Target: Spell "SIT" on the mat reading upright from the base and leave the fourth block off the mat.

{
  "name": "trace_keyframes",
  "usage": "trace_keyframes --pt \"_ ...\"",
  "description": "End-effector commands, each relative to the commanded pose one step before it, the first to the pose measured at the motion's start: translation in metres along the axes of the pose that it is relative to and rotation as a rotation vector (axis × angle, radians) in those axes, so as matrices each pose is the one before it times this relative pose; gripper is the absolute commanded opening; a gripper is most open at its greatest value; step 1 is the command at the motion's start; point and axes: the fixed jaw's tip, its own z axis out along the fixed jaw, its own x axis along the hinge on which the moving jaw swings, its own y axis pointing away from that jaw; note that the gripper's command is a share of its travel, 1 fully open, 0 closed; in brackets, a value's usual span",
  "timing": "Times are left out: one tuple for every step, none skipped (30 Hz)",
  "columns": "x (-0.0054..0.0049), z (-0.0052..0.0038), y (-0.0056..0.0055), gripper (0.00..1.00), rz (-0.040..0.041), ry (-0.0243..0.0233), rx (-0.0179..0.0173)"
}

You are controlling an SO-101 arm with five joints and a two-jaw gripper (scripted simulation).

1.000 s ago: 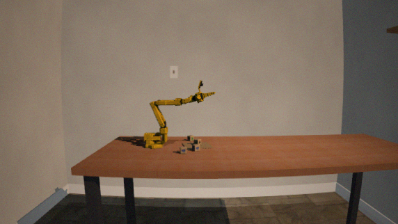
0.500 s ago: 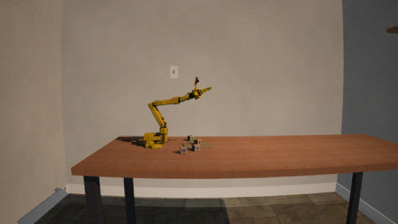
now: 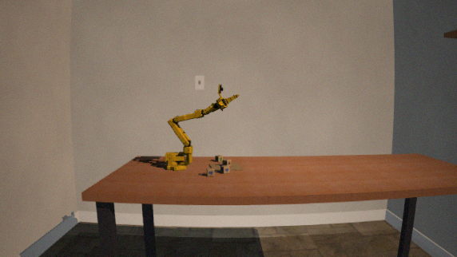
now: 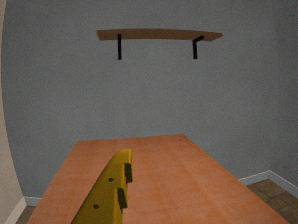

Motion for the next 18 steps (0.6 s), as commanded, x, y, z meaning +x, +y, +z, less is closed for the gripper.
trace_keyframes --pt "-0.02193 -0.00202 0.00001 1.0 0.00089 -0.07573 -0.00013" --pt "-0.00119 -0.000327 0.00001 1.0 0.0 -0.00387 -0.00003" --pt "-0.00196 -0.000543 0.00002 1.0 0.0 -0.00639 -0.00005" --pt "-0.00269 -0.00075 0.00002 1.0 0.0 -0.0088 -0.00007" --pt "-0.00329 -0.00092 0.00003 1.0 0.0 -0.01076 -0.00009" --pt "-0.00368 -0.00103 0.00003 1.0 0.0 -0.01202 -0.0001" --pt "-0.00381 -0.001069 0.00003 1.0 0.0 -0.01246 -0.00011" --pt "-0.00368 -0.00103 0.00003 1.0 0.0 -0.01202 -0.0001" --pt "-0.00329 -0.00092 0.00003 1.0 0.0 -0.01076 -0.00009" --pt "-0.00269 -0.00075 0.00002 1.0 0.0 -0.0088 -0.00007" --pt "-0.00196 -0.000543 0.00002 1.0 0.0 -0.00639 -0.00005" --pt "-0.00119 -0.000327 0.00001 1.0 0.0 -0.00387 -0.00003" --pt "-0.00051 -0.000139 0.0 1.0 0.0 -0.00165 -0.00001" --pt "-0.00008 -0.000022 0.0 1.0 0.0 -0.00027 0.0" --pt "0.0 0.0 0.0 1.0 0.0 0.0 0.0" --pt "0.0 0.0 0.0 1.0 0.0 0.0 0.0" --pt "-0.00008 -0.000022 0.0 1.0 0.0 -0.00027 0.0" --pt "-0.00051 -0.000139 0.0 1.0 0.0 -0.00165 -0.00001"
